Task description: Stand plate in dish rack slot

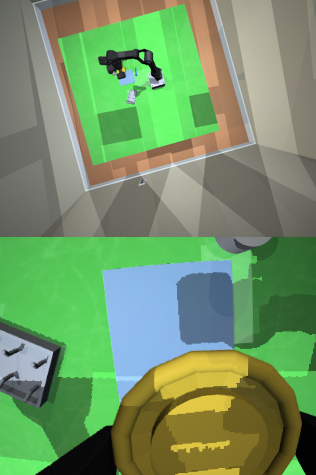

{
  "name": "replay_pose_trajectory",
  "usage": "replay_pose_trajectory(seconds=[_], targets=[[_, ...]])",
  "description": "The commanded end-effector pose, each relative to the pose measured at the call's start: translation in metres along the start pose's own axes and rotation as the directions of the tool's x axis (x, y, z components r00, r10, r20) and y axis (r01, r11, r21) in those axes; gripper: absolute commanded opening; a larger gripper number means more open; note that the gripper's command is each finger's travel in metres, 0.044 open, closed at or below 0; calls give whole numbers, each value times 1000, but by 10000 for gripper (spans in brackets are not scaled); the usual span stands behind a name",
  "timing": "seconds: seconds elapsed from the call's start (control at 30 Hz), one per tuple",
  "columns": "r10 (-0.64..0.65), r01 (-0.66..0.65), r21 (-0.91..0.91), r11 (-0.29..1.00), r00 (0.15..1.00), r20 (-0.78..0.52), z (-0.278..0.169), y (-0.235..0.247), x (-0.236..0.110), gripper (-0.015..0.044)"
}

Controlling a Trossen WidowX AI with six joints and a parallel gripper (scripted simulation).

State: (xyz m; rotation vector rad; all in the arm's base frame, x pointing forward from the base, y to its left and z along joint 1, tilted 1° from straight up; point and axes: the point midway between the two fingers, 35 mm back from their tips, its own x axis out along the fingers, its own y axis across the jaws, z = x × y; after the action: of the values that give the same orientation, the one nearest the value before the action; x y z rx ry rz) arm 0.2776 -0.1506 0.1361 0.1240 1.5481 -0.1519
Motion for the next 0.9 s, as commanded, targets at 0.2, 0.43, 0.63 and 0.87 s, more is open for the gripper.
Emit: replay_pose_trajectory(seconds=[0.2,0.43,0.63,0.87], targets=[[4,-5,269,963,1000,6,-22,68,-5,0],[6,-7,441,898,1000,4,-45,105,-2,0],[6,-7,441,898,1000,4,-45,105,-2,0],[97,-84,327,941,995,-24,-43,110,14,0]])
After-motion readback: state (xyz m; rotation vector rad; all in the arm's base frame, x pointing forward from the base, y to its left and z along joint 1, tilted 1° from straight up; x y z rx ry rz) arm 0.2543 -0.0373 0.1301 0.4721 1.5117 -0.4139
